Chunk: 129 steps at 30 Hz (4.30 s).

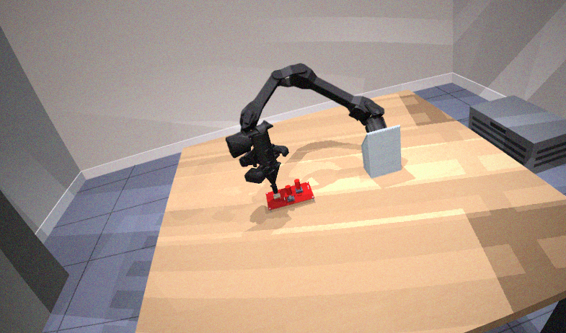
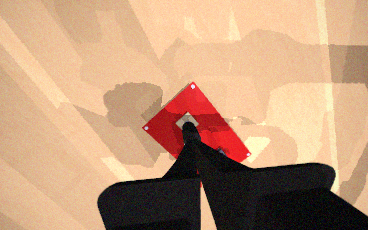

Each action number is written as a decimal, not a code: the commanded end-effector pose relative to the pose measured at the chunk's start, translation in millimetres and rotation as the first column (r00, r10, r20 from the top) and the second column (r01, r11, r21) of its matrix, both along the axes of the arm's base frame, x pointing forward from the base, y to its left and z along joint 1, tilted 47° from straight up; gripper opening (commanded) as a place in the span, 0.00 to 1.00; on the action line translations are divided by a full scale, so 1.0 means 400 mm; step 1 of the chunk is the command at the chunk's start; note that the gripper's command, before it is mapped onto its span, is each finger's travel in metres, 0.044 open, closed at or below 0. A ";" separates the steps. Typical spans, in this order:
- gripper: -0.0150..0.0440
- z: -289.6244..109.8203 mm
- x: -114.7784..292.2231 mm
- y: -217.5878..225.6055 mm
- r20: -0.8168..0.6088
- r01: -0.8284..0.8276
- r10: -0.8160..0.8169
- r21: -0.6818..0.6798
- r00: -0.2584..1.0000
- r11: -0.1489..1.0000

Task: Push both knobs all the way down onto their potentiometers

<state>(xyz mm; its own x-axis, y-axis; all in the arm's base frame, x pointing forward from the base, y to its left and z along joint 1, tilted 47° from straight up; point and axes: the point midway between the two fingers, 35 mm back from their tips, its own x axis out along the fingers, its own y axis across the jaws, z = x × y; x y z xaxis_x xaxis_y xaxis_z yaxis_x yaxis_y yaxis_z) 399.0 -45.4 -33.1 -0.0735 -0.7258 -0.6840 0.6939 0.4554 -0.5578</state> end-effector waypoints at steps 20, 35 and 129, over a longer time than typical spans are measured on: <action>0.25 -0.008 -0.001 -0.013 -0.004 -0.002 0.002 -0.004 1.000 1.000; 0.25 -0.008 -0.001 -0.013 -0.004 -0.002 0.002 -0.004 1.000 1.000; 0.25 -0.051 -0.006 -0.060 -0.004 -0.002 0.002 -0.005 1.000 1.000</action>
<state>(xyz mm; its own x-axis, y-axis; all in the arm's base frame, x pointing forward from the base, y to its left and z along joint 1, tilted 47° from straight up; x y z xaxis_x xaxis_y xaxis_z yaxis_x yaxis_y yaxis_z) 396.6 -52.1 -42.7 -0.0536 -0.7305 -0.6808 0.6741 0.4766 -0.5644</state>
